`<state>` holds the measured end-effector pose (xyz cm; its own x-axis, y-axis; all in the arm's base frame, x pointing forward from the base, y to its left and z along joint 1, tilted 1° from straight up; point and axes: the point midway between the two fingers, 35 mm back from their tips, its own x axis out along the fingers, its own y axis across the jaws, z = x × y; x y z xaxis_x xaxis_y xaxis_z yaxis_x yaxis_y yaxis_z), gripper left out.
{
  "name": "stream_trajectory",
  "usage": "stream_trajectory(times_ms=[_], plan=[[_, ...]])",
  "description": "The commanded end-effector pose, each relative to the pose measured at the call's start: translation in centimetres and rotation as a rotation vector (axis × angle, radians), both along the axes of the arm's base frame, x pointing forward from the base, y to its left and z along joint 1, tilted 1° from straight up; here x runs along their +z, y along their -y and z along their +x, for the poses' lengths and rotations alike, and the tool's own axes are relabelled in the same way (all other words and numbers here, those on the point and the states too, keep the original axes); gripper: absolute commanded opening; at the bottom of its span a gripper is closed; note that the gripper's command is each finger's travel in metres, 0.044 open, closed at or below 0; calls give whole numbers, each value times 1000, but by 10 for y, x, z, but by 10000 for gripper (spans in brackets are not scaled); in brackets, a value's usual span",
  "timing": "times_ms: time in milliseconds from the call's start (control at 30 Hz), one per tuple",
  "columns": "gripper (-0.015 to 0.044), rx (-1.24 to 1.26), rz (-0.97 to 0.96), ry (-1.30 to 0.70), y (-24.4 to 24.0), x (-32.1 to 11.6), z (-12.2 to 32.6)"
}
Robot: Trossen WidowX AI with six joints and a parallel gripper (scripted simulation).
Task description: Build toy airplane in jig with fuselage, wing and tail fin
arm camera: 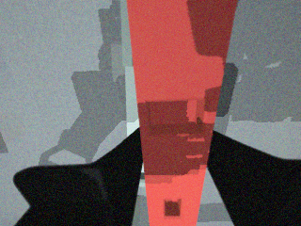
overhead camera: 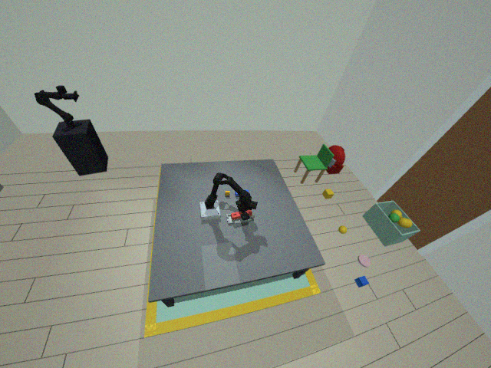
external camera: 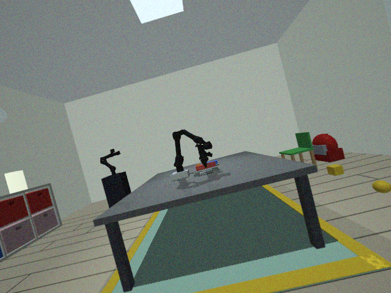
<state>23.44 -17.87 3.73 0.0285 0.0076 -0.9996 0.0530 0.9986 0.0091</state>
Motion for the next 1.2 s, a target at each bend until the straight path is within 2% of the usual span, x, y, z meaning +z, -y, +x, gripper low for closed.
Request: stream_trajectory(times_ms=[0,333,567,733,1167], plan=[[195,4,-2,5,0,-5,1],[195,4,-1,5,0,-18,1],[148,2,1,-1,-1,-17,0],[17,2,1,-1,-1,-17,0],[358,2,1,-1,-1,-17,0]])
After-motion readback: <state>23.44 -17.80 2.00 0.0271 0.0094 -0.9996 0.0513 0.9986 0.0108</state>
